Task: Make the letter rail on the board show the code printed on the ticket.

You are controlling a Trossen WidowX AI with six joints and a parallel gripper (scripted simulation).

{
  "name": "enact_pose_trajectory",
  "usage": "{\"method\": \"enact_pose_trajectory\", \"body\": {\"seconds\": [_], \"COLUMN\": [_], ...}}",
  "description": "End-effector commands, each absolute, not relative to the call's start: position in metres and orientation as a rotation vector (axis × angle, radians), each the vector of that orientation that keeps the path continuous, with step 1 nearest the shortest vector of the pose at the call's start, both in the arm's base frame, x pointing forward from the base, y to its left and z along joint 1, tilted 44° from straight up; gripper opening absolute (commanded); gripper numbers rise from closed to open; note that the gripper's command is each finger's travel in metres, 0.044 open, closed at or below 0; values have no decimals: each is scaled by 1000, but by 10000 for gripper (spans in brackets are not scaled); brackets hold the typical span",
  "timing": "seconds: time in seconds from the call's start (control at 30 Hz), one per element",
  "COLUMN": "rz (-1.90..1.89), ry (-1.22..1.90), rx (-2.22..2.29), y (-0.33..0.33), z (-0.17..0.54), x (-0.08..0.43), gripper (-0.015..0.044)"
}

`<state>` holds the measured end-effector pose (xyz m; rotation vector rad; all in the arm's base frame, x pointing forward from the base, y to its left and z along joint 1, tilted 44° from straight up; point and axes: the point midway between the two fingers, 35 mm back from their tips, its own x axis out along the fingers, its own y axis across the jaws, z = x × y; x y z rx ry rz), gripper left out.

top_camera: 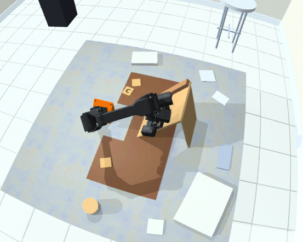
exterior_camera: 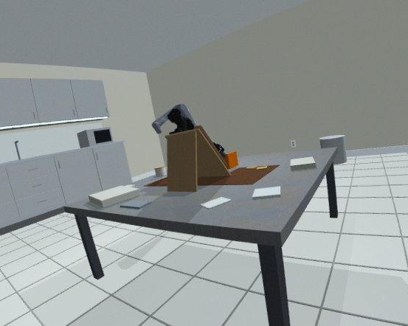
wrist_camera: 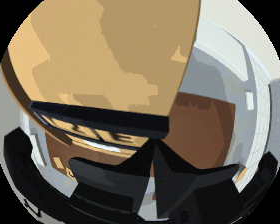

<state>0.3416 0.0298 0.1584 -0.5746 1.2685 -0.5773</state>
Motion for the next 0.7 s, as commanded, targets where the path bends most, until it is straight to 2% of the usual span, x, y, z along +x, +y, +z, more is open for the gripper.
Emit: {"method": "enact_pose_trajectory", "body": {"seconds": [0.0,0.67], "rz": [-583,-583], "ry": [1267,1267], "rx": [-573,-572], "y": [30,35], "z": [157,152], "x": [341,343], "gripper": [0,0]}}
